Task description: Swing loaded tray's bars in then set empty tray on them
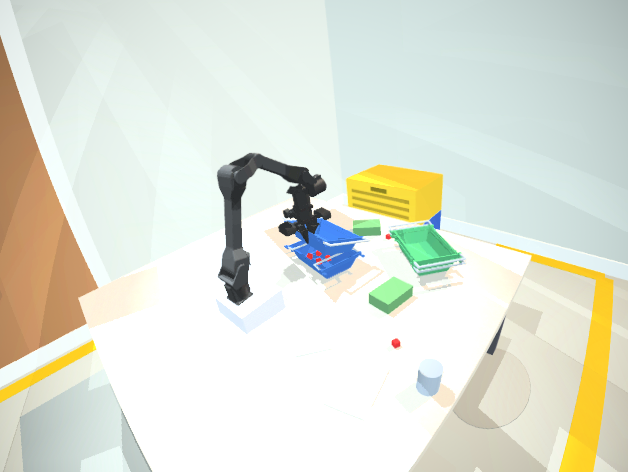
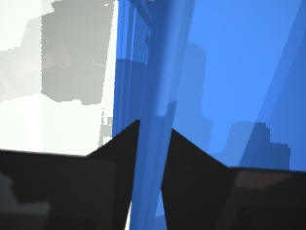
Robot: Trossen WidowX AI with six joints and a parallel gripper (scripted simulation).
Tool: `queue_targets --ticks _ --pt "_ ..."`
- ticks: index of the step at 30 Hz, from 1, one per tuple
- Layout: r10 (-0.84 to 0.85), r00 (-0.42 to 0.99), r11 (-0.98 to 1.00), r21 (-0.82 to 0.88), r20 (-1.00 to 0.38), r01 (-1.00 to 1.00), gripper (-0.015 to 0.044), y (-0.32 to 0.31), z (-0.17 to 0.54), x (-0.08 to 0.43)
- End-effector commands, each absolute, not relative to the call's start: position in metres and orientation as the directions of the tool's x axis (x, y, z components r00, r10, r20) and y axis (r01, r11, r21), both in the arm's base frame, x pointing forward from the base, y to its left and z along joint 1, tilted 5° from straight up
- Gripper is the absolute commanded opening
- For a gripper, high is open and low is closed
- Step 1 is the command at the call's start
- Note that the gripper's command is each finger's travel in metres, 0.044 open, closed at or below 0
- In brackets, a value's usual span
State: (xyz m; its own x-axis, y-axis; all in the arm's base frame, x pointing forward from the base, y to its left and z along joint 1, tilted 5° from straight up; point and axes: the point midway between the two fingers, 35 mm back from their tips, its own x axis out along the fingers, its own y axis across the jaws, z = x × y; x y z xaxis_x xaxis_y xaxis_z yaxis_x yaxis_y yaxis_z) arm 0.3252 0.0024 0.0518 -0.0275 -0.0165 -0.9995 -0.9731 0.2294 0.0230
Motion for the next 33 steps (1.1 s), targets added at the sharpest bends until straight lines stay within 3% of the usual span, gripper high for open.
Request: queue_targets --ticks 1,33 --pt "-0.007 -0.055 0.234 0.052 -0.998 -0.971 0.0000 0.0039 0.0450 0.3180" --pt "-0.007 -0.055 0.234 0.052 -0.998 -0.971 0.0000 0.0039 0.0450 0.3180"
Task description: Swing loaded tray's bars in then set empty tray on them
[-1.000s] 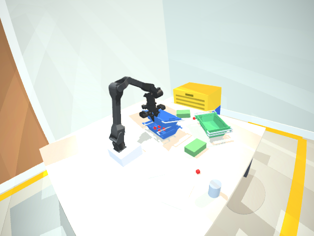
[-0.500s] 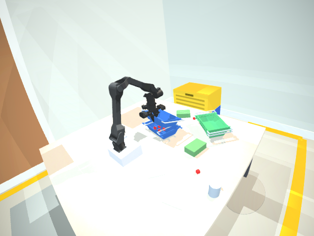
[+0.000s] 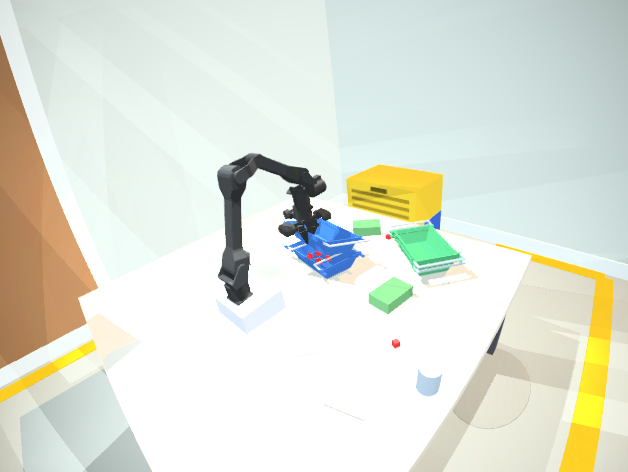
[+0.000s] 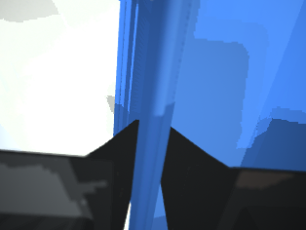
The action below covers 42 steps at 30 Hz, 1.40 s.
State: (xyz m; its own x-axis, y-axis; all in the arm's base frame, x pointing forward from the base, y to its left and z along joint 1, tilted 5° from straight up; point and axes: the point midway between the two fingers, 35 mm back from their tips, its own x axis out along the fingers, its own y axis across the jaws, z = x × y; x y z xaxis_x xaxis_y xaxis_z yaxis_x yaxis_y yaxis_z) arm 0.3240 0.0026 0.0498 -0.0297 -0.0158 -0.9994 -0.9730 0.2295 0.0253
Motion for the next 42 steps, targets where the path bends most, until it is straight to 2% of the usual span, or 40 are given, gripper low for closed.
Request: queue_targets --ticks 1,42 --pt "-0.007 -0.055 0.234 0.052 -0.998 -0.971 0.0000 0.004 0.045 0.318" --pt "-0.007 -0.056 0.234 0.052 -0.998 -0.971 0.0000 0.005 0.038 0.315"
